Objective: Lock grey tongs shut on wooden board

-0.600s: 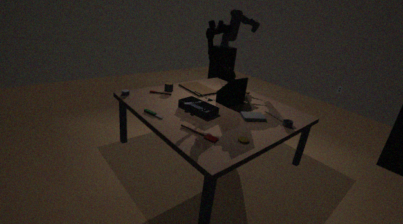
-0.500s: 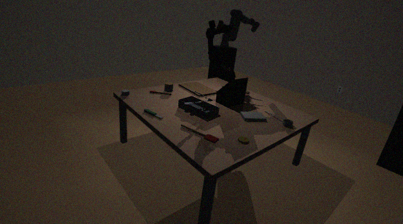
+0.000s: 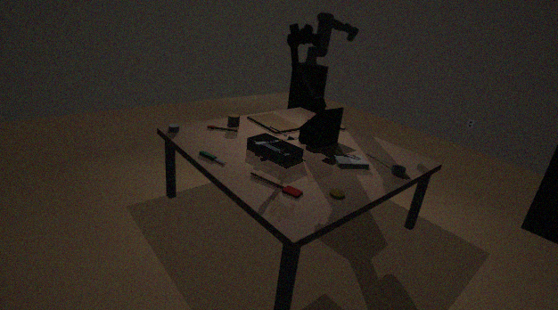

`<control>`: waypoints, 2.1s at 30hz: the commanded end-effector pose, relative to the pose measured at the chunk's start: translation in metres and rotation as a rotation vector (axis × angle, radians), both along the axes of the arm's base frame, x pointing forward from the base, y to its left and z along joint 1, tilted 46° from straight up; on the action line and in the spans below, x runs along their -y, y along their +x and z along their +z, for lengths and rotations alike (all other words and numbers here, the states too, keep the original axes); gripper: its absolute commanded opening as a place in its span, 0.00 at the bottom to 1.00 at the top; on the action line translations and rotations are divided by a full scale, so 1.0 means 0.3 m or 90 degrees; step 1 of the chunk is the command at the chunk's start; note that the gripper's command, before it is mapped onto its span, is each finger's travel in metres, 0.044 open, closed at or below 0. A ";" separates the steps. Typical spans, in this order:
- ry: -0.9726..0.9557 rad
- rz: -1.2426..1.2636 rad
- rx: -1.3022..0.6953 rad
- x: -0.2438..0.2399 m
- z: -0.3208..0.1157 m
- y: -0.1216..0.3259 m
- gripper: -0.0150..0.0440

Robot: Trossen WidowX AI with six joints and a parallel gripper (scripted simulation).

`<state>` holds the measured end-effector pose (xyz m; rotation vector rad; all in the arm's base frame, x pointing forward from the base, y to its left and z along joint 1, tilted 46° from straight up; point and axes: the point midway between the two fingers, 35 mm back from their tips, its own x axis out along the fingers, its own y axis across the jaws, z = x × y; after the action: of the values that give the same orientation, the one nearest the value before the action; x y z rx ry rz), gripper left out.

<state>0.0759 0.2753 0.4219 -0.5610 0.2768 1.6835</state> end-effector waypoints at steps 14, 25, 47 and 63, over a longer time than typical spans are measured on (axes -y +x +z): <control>-0.363 -0.092 0.300 0.098 -0.428 0.672 0.00; -0.707 0.081 0.368 0.430 -0.749 0.993 0.00; -0.974 0.798 0.135 1.098 -1.144 1.139 0.00; -0.974 0.798 0.135 1.142 -1.188 1.141 0.00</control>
<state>0.4197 -0.0633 0.0695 -2.3966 1.2699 2.2511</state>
